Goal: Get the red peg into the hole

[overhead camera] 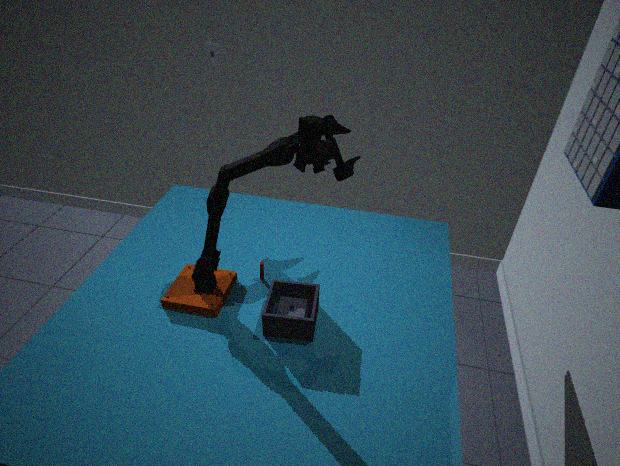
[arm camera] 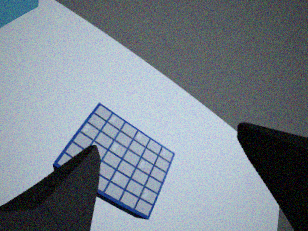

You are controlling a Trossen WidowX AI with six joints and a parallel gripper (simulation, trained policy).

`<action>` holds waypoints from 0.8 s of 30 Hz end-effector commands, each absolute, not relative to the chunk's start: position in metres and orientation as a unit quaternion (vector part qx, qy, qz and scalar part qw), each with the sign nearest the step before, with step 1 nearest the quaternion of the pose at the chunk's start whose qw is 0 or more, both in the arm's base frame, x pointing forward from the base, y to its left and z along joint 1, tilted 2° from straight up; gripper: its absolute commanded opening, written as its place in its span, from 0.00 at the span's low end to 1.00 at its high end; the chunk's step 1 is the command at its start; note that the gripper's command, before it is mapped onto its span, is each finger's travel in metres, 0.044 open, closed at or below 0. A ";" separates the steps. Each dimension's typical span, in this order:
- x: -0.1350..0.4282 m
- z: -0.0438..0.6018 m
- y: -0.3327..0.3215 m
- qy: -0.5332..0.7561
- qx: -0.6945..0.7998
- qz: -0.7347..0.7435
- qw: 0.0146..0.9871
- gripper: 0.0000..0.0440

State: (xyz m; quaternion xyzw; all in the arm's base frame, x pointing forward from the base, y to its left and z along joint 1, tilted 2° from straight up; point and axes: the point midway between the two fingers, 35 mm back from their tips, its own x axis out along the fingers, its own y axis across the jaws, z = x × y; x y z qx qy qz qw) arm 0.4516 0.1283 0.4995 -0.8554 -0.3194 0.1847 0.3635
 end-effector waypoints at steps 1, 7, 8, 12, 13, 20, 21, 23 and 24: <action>0.453 0.501 0.126 -0.312 -0.856 0.179 0.372 0.97; 0.461 0.486 0.120 -0.260 -0.830 0.201 0.452 1.00; 0.462 0.482 0.120 -0.252 -0.824 0.207 0.464 1.00; 0.463 0.468 0.121 -0.218 -0.798 0.230 0.513 1.00; 0.463 0.464 0.121 -0.209 -0.791 0.236 0.525 1.00; 0.460 0.439 0.125 -0.145 -0.735 0.272 0.604 1.00; 0.459 0.435 0.126 -0.136 -0.726 0.277 0.615 1.00; 0.456 0.428 0.128 -0.116 -0.708 0.285 0.635 1.00; 0.455 0.424 0.129 -0.107 -0.699 0.289 0.645 1.00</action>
